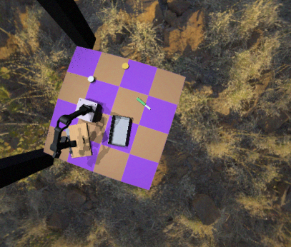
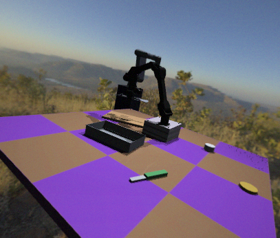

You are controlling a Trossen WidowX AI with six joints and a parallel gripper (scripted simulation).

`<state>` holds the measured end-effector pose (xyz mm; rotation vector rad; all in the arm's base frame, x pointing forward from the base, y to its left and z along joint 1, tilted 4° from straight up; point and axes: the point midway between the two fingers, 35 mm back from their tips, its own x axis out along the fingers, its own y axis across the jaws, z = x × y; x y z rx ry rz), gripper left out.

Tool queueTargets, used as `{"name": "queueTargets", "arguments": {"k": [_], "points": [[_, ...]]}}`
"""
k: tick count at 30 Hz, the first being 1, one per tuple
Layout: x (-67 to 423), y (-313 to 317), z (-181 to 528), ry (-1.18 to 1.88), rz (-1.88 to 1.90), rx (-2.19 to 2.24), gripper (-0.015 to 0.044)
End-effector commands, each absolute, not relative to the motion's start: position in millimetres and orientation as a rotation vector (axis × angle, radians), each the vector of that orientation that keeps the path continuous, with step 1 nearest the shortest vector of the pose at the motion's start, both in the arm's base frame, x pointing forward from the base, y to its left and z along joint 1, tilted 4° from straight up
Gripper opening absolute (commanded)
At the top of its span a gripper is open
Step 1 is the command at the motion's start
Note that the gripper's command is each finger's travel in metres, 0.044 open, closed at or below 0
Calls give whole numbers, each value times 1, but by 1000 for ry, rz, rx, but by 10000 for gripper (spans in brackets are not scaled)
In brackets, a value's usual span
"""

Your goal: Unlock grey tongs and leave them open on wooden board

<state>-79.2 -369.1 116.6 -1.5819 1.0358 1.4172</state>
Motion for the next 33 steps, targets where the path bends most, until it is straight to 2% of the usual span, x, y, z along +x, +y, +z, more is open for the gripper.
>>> {"name": "queueTargets", "arguments": {"k": [1,33], "points": [[-80,-372,115,1070,1368,-1607,-150],[-100,-385,118,1475,744,-2076,-150]]}}
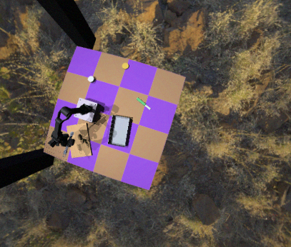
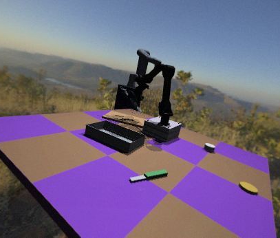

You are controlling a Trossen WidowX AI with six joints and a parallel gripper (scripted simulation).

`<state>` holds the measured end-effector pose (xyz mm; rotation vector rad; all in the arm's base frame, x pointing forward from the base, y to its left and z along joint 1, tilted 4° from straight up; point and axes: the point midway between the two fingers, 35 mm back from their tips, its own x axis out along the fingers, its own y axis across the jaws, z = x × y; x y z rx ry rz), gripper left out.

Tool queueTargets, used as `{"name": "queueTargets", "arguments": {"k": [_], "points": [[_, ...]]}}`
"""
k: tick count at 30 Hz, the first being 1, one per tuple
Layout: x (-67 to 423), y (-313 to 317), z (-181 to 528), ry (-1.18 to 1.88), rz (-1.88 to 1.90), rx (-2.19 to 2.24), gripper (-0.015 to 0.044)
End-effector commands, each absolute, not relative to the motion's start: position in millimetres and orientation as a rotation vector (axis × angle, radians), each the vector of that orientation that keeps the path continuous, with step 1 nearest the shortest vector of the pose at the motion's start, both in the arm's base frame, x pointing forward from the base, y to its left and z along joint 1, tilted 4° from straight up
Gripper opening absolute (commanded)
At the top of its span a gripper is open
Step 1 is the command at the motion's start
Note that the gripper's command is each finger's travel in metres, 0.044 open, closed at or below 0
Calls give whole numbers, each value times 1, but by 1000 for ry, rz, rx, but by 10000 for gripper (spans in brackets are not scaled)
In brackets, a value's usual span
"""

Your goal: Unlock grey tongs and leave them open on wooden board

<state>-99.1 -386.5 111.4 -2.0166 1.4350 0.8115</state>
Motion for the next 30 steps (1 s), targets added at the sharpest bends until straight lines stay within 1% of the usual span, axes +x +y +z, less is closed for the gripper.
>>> {"name": "queueTargets", "arguments": {"k": [1,20,30], "points": [[-100,-384,119,1485,726,-2091,-150],[-98,-352,140,1624,446,-2395,-150],[-93,-336,146,1649,374,-2491,-150]]}}
